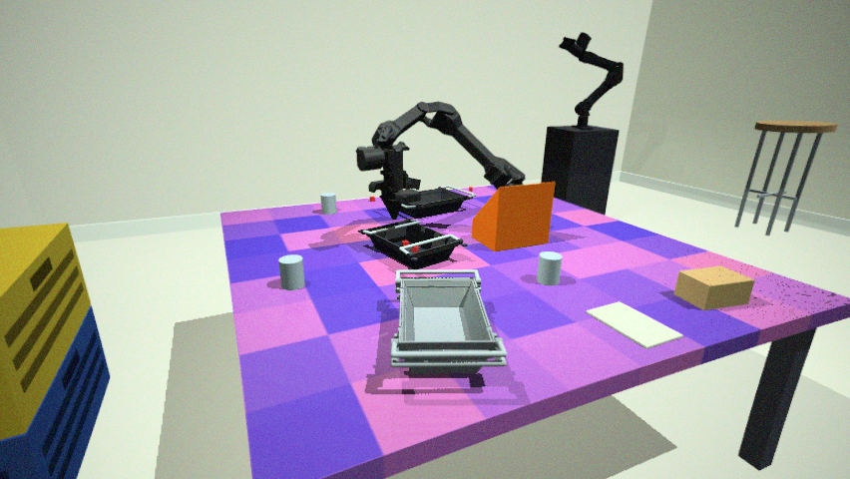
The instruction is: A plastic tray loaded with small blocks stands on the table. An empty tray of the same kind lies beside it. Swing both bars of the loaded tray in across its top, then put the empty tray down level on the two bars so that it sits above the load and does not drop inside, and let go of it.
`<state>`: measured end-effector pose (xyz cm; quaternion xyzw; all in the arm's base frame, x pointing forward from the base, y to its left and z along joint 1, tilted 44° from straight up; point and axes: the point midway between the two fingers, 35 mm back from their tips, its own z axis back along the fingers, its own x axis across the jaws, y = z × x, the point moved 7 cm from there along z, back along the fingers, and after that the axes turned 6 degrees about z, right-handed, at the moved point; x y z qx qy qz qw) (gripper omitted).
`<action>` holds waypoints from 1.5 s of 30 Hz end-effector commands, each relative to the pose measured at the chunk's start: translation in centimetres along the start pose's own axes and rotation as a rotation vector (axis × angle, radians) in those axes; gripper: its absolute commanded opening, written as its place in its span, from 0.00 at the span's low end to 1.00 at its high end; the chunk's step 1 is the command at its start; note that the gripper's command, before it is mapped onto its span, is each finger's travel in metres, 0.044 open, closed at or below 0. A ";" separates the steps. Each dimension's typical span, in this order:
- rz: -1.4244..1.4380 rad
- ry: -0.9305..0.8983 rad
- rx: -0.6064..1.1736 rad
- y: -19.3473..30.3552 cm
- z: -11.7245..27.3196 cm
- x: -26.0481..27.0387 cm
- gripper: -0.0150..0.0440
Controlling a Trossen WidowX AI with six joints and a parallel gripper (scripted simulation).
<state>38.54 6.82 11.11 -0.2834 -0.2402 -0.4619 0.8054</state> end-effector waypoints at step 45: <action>-0.006 0.008 0.023 -0.2 2.2 0.2 0.70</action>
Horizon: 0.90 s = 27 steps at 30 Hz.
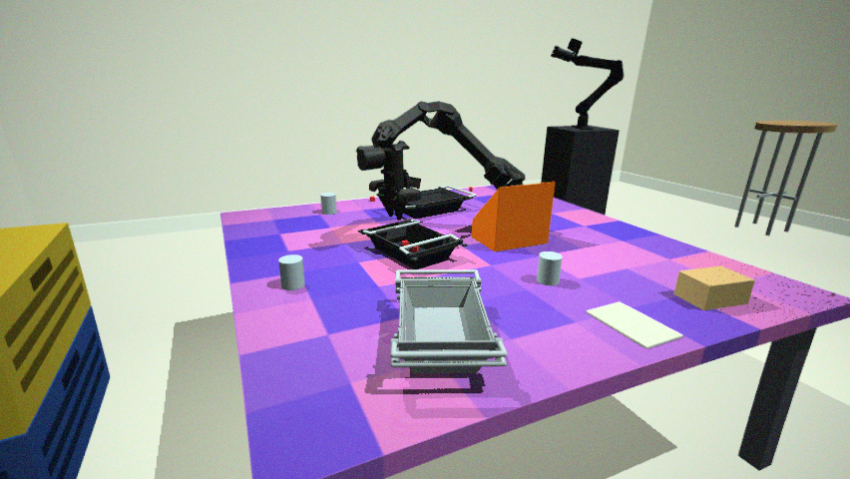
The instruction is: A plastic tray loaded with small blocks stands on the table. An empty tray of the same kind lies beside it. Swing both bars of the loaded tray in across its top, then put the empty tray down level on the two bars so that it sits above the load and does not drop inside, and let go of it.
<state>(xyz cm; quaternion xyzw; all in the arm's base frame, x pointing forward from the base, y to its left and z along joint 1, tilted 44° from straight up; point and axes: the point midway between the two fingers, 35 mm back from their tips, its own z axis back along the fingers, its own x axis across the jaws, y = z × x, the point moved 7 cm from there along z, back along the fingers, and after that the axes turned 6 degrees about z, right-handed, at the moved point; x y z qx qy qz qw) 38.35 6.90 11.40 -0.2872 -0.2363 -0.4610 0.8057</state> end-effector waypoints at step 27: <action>-0.072 -0.013 0.013 -32.1 0.5 11.8 1.00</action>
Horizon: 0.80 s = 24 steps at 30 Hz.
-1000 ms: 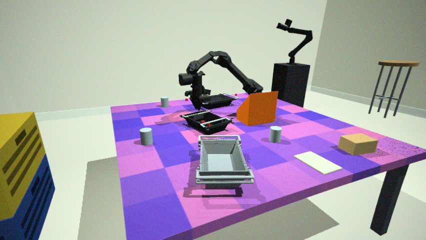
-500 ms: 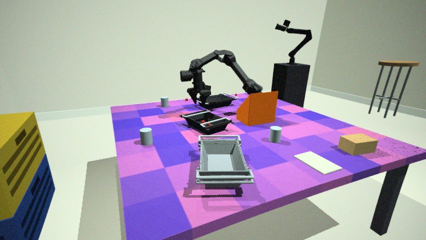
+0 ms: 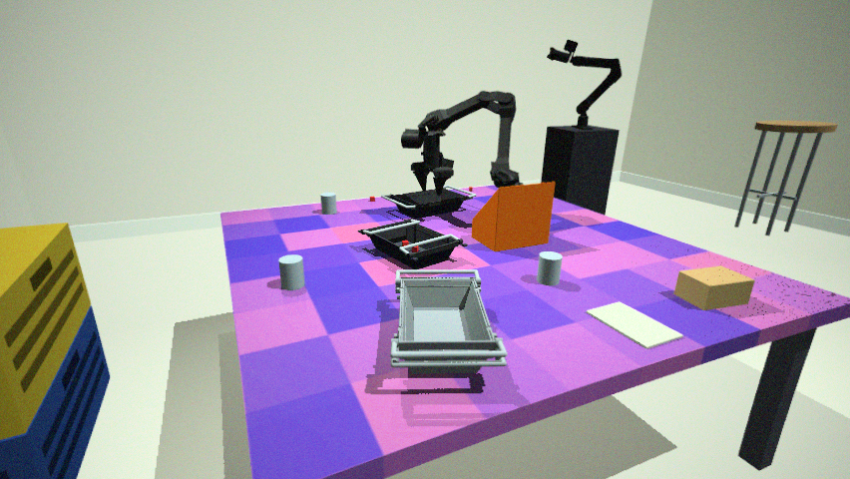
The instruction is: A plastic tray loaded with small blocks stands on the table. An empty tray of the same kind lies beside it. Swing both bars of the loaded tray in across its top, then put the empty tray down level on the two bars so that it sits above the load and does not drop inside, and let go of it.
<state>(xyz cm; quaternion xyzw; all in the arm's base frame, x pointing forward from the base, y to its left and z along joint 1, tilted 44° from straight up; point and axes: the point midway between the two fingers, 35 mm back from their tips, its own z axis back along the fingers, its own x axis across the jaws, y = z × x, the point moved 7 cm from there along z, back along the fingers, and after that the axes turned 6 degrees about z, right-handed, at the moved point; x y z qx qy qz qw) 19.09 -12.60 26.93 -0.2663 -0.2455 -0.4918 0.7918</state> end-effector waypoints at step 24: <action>0.006 -0.035 -0.011 -3.9 -6.1 -0.7 1.00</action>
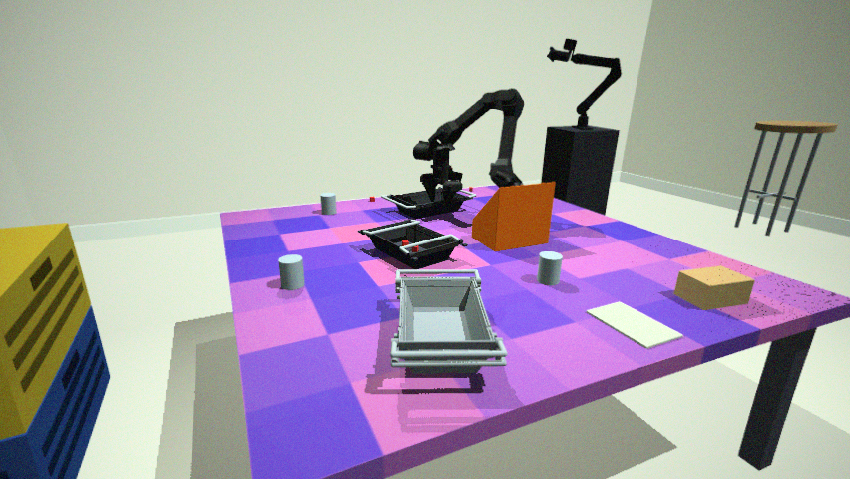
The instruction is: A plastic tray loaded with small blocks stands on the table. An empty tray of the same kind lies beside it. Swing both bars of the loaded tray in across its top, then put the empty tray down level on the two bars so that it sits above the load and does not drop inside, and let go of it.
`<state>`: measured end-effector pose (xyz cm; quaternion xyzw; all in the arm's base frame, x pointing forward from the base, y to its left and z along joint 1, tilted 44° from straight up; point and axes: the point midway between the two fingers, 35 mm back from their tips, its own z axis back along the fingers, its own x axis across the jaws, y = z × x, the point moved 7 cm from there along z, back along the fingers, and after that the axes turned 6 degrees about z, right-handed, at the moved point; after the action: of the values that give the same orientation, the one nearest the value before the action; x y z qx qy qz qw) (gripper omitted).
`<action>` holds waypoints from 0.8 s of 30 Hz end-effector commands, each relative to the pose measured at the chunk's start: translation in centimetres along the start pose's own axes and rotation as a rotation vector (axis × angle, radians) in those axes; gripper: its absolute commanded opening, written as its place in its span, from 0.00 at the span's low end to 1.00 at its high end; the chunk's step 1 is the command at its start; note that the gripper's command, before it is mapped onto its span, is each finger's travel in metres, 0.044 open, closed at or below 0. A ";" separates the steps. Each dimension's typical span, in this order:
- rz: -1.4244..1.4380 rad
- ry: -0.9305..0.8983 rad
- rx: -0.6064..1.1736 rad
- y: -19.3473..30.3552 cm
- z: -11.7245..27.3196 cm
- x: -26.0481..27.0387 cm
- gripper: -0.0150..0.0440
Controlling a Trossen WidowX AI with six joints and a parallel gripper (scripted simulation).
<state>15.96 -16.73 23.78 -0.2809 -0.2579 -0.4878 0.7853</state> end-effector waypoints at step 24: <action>0.007 0.001 0.000 -0.4 -3.3 -0.4 0.68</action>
<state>15.88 -18.93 21.30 -0.2832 -0.2560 -0.4875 0.7853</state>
